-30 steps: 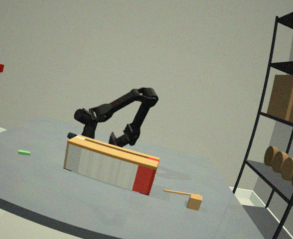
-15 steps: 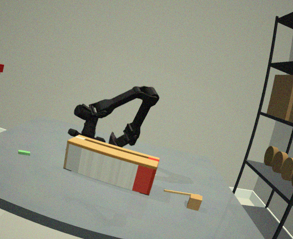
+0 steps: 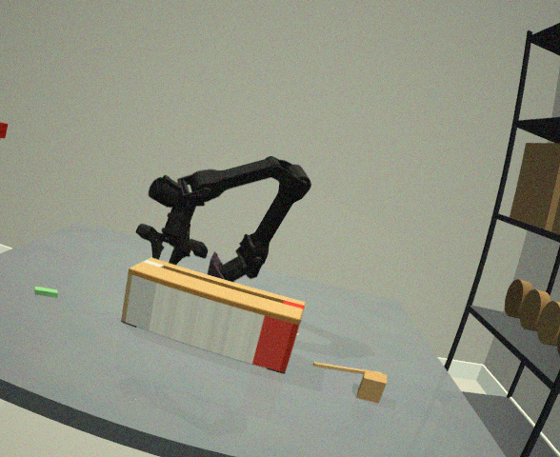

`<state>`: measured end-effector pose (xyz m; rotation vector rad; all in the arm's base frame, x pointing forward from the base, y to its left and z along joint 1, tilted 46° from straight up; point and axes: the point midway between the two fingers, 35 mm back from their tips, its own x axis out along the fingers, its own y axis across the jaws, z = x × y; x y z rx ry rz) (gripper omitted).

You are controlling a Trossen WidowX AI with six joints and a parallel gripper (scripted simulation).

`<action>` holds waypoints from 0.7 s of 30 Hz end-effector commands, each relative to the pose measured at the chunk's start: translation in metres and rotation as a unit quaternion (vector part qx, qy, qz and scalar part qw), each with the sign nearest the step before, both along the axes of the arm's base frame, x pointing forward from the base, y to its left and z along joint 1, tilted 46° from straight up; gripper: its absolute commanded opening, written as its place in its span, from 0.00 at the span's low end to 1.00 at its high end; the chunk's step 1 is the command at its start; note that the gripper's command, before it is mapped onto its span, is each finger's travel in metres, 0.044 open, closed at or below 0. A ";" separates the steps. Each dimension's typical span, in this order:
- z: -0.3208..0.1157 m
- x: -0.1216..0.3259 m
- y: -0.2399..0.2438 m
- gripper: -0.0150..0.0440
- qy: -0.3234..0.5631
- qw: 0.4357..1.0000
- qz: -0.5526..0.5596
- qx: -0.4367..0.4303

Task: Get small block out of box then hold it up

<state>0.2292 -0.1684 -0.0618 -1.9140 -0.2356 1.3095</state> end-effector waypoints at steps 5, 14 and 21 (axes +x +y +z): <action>0.040 -0.012 -0.031 0.25 0.055 0.995 -0.082 -0.006; 0.067 -0.024 -0.046 0.25 0.092 0.986 -0.141 -0.007; 0.067 -0.024 -0.046 0.25 0.092 0.986 -0.141 -0.007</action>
